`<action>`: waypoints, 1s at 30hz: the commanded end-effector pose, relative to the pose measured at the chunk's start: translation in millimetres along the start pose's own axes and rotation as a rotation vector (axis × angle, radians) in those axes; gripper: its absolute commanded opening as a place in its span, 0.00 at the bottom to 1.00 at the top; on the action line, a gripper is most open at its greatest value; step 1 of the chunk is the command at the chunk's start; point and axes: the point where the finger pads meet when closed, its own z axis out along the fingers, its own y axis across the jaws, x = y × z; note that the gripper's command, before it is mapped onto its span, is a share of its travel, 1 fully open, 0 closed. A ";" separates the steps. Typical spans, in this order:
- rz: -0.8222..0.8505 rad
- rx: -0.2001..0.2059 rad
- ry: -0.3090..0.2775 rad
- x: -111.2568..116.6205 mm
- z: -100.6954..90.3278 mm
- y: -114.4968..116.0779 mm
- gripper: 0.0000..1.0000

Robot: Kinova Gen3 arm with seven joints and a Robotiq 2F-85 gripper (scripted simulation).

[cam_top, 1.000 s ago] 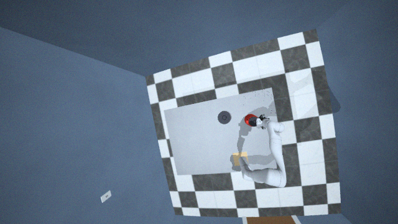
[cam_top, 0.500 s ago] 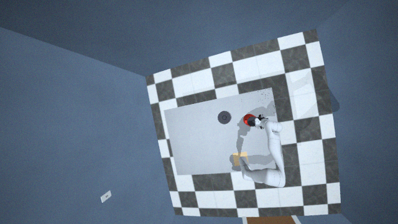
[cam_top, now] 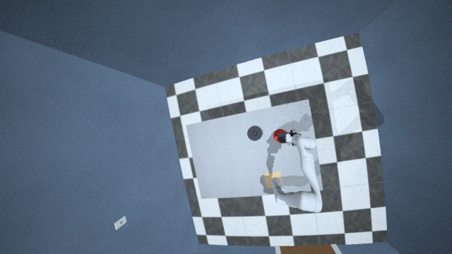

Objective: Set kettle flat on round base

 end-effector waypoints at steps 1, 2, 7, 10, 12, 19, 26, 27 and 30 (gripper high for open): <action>-0.007 -0.003 0.000 8.0 -1.4 1.9 0.00; -0.007 -0.003 0.000 10.7 -1.4 2.3 0.00; -0.007 -0.003 0.000 24.9 -1.4 4.4 0.00; -0.007 -0.003 0.000 34.1 -1.4 5.8 0.00; -0.007 -0.003 0.000 40.4 -1.4 6.7 0.00; -0.007 -0.003 0.000 57.0 -1.5 9.2 0.00; -0.007 -0.003 0.000 81.4 -1.6 12.8 0.00; -0.007 -0.003 0.000 84.9 -1.6 13.4 0.00; -0.007 -0.003 0.000 95.7 -1.6 15.0 0.00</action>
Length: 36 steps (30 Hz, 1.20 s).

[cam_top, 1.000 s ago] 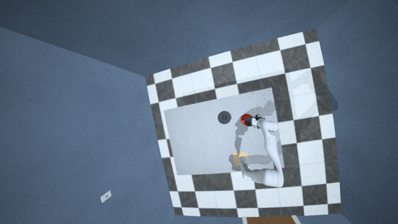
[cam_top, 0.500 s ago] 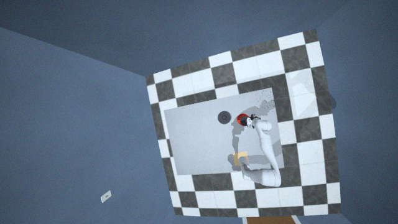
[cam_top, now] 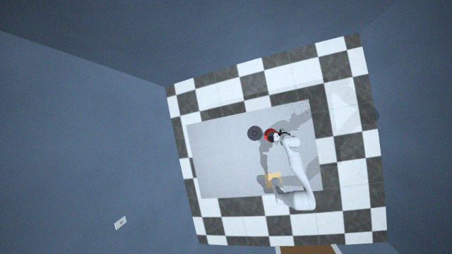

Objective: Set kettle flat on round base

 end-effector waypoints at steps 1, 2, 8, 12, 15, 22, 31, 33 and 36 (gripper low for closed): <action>-0.015 -0.002 0.000 10.9 -0.8 2.0 0.00; -0.015 -0.002 0.000 10.9 -0.8 2.0 0.00; -0.015 -0.002 0.000 32.5 -0.8 5.0 0.00; -0.015 -0.002 0.000 46.6 -0.9 7.0 0.00; -0.015 -0.002 0.000 57.0 -0.9 8.5 0.00; -0.015 -0.002 0.000 73.8 -1.0 10.8 0.00; -0.015 -0.002 0.000 100.9 -1.1 14.6 0.00; -0.015 -0.002 0.000 106.2 -1.1 15.4 0.00; -0.015 -0.002 0.000 108.8 -1.1 15.8 0.00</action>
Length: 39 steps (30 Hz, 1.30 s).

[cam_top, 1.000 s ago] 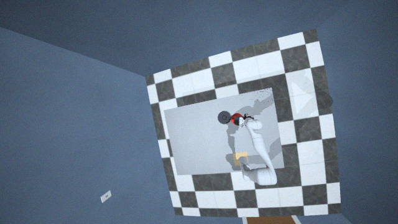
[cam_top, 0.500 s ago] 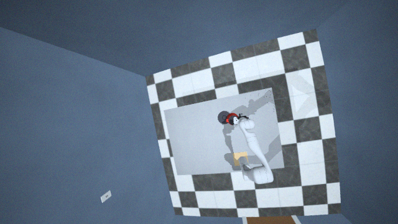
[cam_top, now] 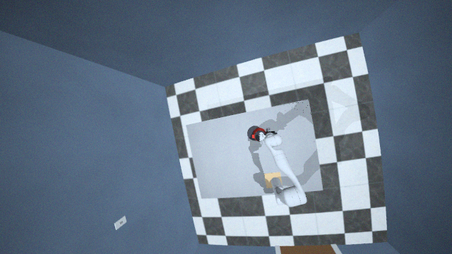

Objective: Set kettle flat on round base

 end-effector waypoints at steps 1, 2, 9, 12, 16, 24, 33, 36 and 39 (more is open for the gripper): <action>-0.007 -0.001 0.000 6.4 -0.1 1.0 0.00; -0.007 -0.001 0.000 8.8 -0.1 1.3 0.00; -0.007 -0.001 0.000 23.6 -0.1 3.5 0.00; -0.007 -0.001 0.000 28.7 -0.1 4.3 0.00; -0.007 -0.001 0.000 33.1 -0.1 4.9 0.00; -0.007 -0.001 0.000 40.3 -0.1 6.0 0.00; -0.007 -0.001 0.000 44.1 -0.1 6.6 0.00; -0.007 -0.001 0.000 44.5 -0.1 6.6 0.00; -0.007 -0.001 0.000 44.8 -0.1 6.7 0.00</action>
